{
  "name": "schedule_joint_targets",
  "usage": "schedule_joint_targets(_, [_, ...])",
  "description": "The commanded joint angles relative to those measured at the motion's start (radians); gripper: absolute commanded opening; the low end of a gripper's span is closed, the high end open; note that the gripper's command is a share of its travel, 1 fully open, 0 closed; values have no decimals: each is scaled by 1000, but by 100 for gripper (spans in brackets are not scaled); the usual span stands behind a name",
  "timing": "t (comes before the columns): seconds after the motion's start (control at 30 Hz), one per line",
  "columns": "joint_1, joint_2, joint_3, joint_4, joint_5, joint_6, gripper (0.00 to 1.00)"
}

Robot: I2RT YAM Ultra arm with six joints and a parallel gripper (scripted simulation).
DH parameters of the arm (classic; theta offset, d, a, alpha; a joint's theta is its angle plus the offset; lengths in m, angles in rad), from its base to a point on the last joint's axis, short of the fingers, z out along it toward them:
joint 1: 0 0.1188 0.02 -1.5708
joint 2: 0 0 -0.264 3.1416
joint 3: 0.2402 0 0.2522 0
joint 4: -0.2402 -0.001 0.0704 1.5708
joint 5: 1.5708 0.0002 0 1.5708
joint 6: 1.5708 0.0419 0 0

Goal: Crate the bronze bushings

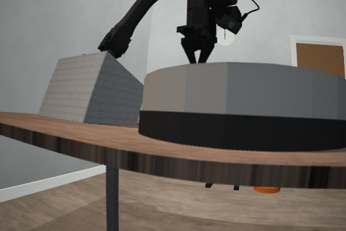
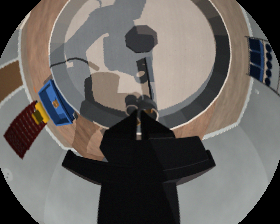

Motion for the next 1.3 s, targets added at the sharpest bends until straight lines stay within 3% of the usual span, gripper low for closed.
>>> schedule_joint_targets(0.0, [-23,-44,42,-67,14,-22,0])
schedule_joint_targets(1.27, [-26,-43,46,-81,10,-24,0])
